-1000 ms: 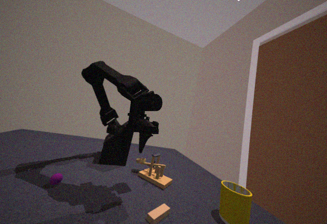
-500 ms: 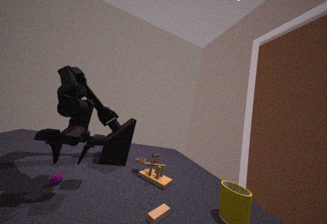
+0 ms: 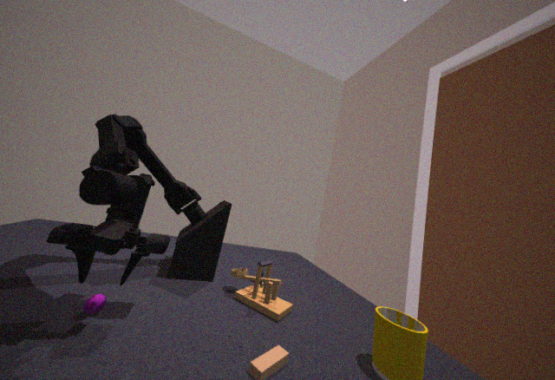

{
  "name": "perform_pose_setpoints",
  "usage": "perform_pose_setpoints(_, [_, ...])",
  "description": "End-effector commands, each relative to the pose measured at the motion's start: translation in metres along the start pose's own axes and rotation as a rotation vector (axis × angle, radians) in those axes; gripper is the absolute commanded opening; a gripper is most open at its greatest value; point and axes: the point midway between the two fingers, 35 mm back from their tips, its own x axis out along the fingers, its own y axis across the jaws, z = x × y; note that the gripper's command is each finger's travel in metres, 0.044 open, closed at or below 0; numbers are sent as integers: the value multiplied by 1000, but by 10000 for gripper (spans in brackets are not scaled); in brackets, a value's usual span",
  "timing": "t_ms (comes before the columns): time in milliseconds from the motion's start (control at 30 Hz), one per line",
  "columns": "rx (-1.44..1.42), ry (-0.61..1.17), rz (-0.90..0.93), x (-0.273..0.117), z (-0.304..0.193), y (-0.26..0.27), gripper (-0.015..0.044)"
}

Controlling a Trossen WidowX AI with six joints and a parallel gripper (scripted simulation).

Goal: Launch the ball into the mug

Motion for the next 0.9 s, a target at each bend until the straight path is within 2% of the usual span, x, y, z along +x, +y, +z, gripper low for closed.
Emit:
perform_pose_setpoints(0, [-9,8,-1,7,-3,0,300])
perform_pose_setpoints(867, [-9,8,-3,45,-3,0,300])
